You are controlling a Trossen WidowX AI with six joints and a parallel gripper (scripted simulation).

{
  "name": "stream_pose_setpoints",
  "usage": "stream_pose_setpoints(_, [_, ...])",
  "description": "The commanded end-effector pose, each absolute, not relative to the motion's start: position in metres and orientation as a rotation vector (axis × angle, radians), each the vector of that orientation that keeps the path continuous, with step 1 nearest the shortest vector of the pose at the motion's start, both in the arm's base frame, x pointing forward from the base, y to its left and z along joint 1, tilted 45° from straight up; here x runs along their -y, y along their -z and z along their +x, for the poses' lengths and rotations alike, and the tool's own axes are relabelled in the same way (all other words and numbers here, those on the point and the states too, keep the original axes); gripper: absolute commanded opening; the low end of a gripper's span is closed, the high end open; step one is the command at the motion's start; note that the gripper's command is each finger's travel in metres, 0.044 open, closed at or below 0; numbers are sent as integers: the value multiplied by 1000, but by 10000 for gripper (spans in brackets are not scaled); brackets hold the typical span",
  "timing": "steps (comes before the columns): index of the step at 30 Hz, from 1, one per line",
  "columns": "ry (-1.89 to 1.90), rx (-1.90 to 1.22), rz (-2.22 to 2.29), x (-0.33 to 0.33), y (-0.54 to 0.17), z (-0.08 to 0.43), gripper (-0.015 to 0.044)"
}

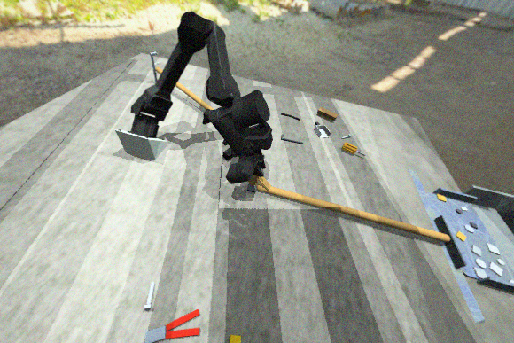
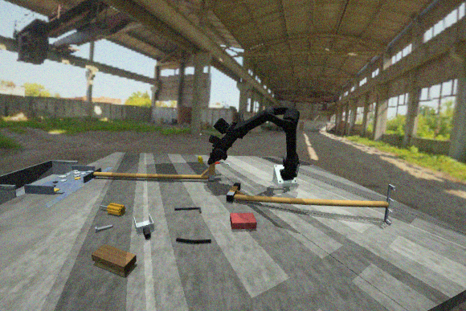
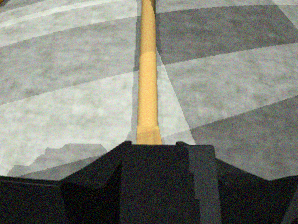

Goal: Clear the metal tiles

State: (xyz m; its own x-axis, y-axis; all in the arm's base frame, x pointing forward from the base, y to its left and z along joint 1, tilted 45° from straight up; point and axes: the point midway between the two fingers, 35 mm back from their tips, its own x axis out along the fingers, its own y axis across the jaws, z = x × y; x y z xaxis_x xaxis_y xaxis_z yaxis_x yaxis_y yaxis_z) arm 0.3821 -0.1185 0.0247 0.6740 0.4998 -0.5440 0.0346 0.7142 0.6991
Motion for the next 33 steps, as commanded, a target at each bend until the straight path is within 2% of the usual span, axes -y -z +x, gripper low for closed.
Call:
stream_pose_setpoints(1, [-285,-796,742,118,-27,390,0])
stream_pose_setpoints(33, [-285,-793,741,127,-23,426,0])
